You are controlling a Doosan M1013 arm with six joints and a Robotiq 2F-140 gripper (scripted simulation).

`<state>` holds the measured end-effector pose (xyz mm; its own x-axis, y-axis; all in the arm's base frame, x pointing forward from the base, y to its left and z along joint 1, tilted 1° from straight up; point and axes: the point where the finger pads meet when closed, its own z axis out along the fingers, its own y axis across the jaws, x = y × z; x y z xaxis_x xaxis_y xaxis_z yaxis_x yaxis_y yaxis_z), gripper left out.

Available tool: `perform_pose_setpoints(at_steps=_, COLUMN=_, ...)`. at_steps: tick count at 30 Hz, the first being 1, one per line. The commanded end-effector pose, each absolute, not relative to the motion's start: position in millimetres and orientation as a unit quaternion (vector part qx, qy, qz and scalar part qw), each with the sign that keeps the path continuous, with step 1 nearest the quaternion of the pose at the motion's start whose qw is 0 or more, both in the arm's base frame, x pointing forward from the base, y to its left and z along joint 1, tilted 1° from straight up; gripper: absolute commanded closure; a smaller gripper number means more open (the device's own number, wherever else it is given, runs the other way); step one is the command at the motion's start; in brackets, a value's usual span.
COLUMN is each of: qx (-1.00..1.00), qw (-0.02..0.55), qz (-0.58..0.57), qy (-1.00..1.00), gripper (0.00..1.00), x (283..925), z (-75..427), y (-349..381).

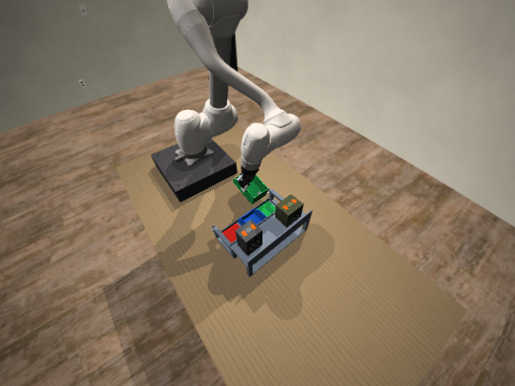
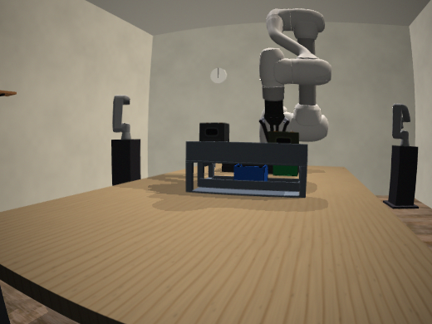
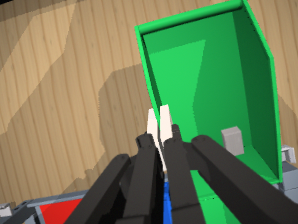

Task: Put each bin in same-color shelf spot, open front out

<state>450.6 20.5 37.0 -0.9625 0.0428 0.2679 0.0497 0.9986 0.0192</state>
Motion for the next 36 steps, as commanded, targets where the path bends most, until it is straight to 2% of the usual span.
perform_pose_setpoints(at_steps=1, qx=-0.023, qw=0.135, qz=-0.013, qy=-0.991, gripper=0.90, x=451, z=37, y=20)
perform_pose_setpoints(at_steps=36, qx=-0.023, qw=0.135, qz=-0.013, qy=-0.991, gripper=0.90, x=470, z=37, y=20)
